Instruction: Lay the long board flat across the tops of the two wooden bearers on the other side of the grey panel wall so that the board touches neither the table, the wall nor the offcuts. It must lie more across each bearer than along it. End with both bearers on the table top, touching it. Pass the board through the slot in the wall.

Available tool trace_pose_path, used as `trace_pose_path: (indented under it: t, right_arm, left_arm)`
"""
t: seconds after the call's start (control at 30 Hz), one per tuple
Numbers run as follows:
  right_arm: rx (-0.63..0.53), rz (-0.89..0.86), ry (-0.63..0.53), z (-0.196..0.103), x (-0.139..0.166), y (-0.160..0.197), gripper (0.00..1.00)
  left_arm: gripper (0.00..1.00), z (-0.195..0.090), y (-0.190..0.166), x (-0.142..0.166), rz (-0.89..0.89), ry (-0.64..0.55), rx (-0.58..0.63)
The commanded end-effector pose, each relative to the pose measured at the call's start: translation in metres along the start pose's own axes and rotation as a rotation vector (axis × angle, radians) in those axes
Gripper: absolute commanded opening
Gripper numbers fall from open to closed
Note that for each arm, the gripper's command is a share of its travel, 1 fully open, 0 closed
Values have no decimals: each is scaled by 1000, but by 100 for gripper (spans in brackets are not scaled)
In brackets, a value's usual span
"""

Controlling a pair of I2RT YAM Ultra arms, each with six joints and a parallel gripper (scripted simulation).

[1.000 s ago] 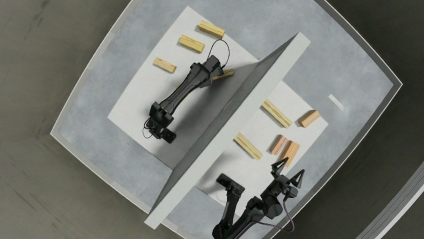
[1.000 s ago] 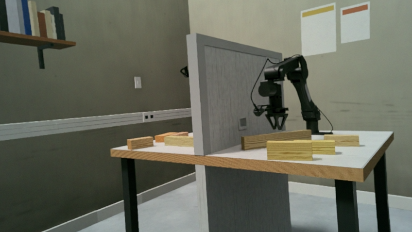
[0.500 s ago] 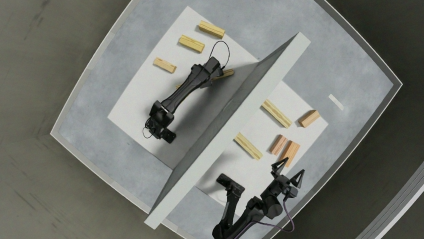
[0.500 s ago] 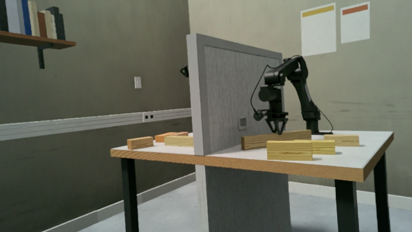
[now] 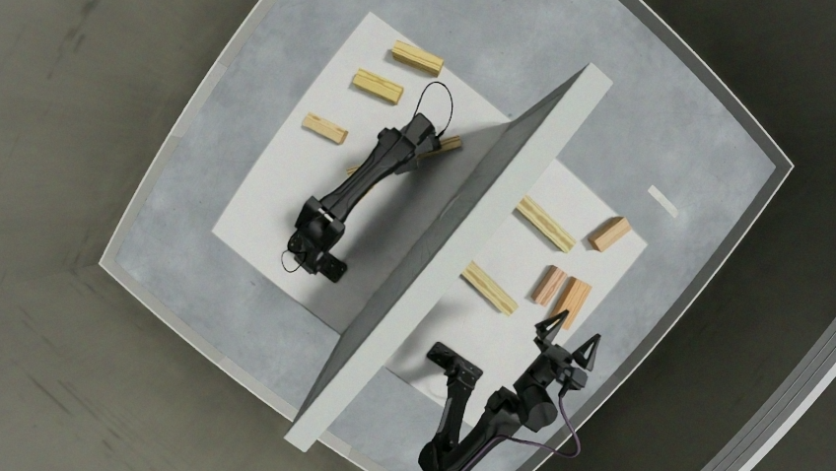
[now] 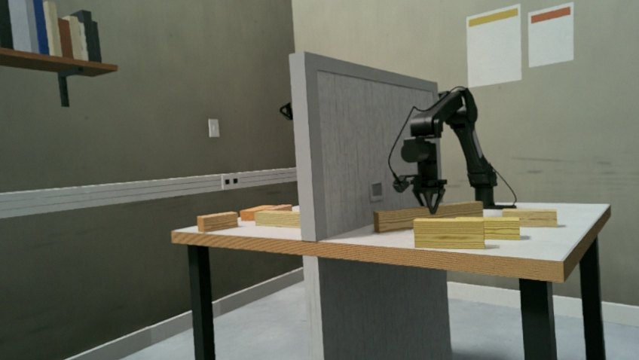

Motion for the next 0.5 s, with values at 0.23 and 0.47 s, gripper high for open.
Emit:
trace_pose_path:
  t: [0.23,0.47]
  right_arm:
    - [13,-1,-41,-10,-19,-3,100]
    - [13,-1,-41,-10,-19,-3,100]
  left_arm:
    - [0,-8,-2,-4,3,-34,-10]
    - [0,-31,0,-8,-1,-59,-28]
Point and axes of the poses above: on each arm, the point where the finger pads meet when closed, its own z axis out along the fingers, its own y axis across the jaws, x = y × z, the point moved 5 cm from there along -z, back along the fingers, and after that the axes turned 4 degrees about z, right-handed, at the moved point
